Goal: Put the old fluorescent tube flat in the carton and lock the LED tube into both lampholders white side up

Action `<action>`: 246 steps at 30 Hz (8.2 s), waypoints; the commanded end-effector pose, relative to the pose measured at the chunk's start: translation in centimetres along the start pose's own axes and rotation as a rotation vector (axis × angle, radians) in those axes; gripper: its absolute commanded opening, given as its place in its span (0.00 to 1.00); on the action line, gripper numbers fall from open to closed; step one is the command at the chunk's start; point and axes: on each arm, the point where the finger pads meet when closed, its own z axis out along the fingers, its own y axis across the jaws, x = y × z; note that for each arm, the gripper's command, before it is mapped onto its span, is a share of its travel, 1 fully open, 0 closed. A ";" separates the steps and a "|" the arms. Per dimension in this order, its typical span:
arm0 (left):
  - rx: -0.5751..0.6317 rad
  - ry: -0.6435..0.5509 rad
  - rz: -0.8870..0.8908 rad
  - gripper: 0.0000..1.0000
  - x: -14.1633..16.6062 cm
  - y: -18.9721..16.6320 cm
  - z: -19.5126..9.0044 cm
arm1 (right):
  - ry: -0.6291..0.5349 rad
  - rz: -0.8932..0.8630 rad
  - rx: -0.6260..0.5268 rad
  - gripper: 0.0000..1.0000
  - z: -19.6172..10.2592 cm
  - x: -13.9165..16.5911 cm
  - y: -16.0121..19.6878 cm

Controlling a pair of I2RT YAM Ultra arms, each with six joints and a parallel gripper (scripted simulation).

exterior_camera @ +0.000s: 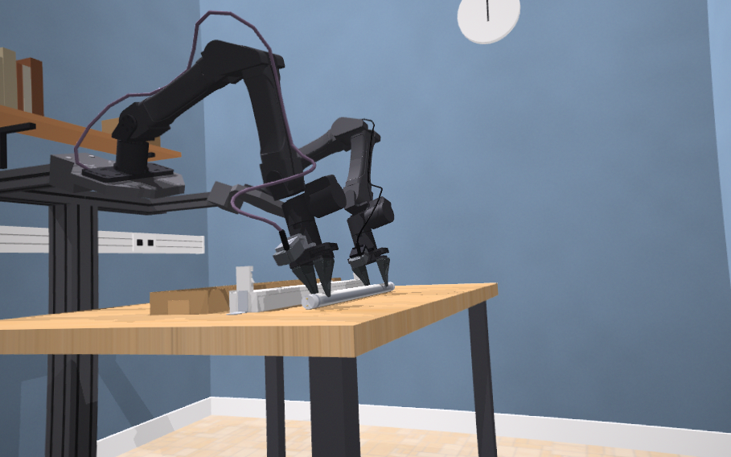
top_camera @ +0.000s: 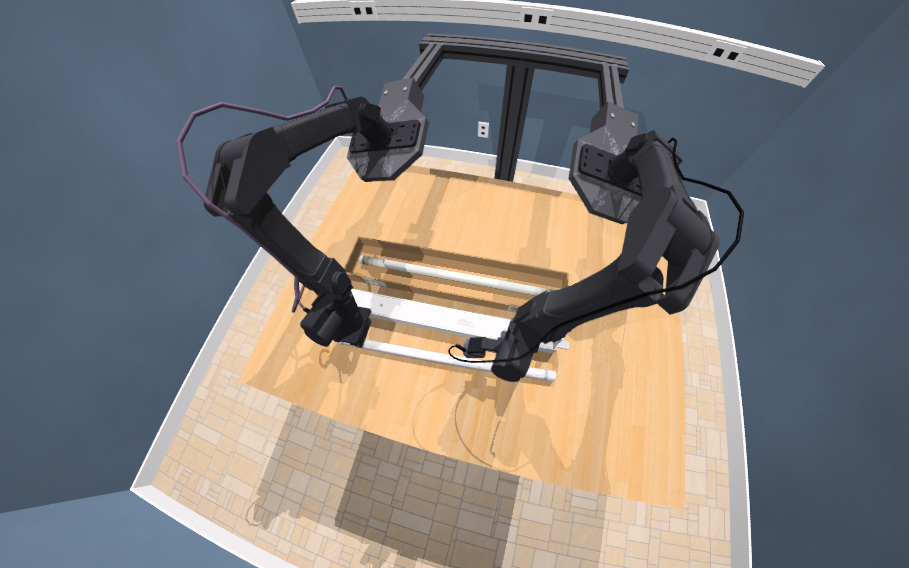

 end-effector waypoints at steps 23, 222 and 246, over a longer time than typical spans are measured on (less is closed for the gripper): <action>0.030 -0.010 0.024 0.49 -0.8 -1.7 -5.1 | -0.011 -0.004 -0.063 0.11 -1.3 -0.3 3.2; 0.268 -0.015 0.010 0.11 -5.8 0.2 -0.6 | 0.008 -0.017 0.264 0.49 -0.9 0.6 1.3; 0.268 -0.015 0.010 0.11 -5.8 0.2 -0.6 | 0.001 -0.005 0.227 0.11 -0.7 0.2 2.4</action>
